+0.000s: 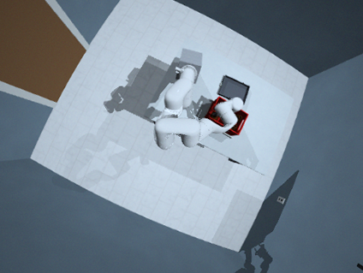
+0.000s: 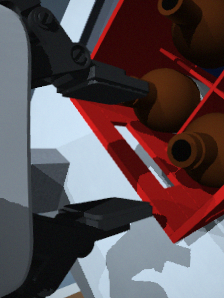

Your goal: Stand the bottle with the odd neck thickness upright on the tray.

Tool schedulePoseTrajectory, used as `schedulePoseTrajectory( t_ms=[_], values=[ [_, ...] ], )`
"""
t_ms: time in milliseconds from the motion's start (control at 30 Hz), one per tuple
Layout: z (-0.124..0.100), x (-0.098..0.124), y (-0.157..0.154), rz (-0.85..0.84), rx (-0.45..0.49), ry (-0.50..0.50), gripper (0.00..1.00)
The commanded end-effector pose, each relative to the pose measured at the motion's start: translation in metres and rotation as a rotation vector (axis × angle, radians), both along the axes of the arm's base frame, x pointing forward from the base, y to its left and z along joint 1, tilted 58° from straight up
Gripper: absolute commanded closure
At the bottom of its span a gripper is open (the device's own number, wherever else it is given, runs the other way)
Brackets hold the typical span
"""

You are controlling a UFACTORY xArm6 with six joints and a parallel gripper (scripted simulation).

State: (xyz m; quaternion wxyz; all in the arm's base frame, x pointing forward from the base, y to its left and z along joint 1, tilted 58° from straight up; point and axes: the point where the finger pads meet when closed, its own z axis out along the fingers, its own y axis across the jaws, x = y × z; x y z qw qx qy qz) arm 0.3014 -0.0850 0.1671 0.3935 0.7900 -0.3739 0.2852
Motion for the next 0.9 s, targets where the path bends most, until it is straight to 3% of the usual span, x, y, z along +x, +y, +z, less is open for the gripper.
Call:
schedulePoseTrajectory(
  t_ms=[0,133,167,867],
  values=[
    [0.0044,-0.0008,0.0062,0.000,0.000,-0.002,0.35],
    [0.0047,-0.0009,0.0067,0.000,0.000,-0.002,0.35],
    [0.0047,-0.0009,0.0067,0.000,0.000,-0.002,1.00],
    [0.0047,-0.0009,0.0067,0.000,0.000,-0.002,1.00]
  ],
)
